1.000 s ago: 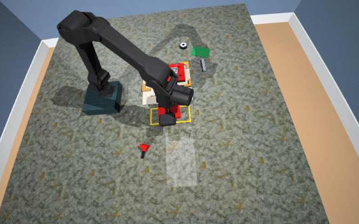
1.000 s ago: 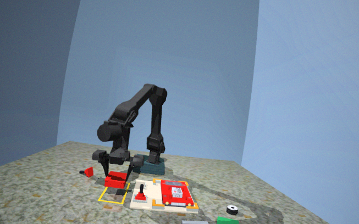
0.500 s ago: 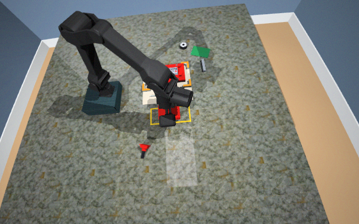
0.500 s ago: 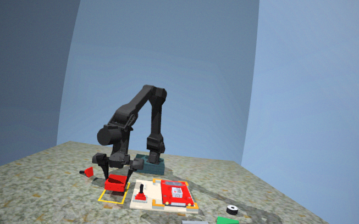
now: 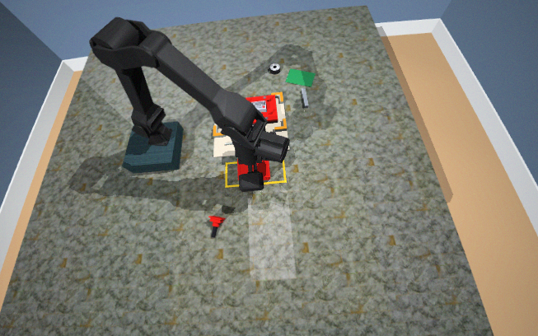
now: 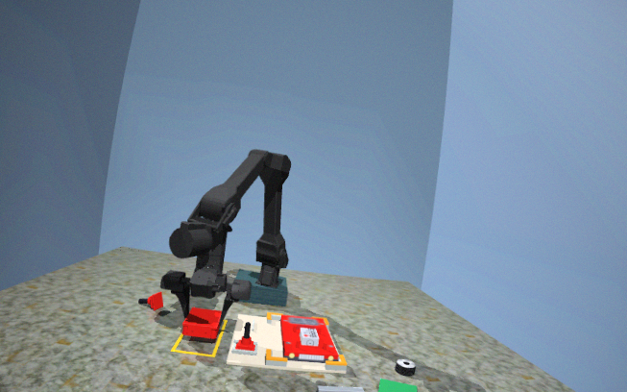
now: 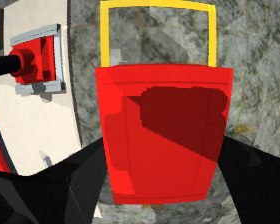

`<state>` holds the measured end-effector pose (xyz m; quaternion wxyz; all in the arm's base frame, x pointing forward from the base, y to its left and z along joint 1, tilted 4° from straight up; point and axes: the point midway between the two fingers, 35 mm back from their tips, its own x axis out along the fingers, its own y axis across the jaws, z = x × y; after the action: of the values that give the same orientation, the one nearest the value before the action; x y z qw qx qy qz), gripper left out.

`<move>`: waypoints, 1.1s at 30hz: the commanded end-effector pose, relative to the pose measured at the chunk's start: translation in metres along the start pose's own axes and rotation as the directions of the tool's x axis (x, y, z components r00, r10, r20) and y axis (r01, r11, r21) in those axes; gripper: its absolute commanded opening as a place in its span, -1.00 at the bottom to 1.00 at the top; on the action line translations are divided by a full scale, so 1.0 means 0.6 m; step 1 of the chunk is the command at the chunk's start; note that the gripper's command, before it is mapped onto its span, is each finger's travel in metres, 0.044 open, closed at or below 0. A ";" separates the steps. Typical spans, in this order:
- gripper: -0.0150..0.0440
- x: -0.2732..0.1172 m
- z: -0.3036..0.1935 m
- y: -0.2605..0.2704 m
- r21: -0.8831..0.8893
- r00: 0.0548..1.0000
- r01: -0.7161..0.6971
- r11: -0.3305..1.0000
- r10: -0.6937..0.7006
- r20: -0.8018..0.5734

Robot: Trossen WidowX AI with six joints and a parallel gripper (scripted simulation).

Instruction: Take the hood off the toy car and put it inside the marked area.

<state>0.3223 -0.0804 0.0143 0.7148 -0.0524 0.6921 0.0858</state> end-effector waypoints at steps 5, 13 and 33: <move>-0.49 0.007 0.001 0.000 0.003 1.000 -0.002 1.000 0.002 0.003; -0.49 0.014 0.001 0.000 0.003 1.000 -0.002 1.000 0.002 0.003; 0.13 0.021 0.000 0.000 0.000 1.000 0.000 1.000 0.000 0.000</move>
<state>0.3225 -0.0796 0.0010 0.7146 -0.0523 0.6922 0.0859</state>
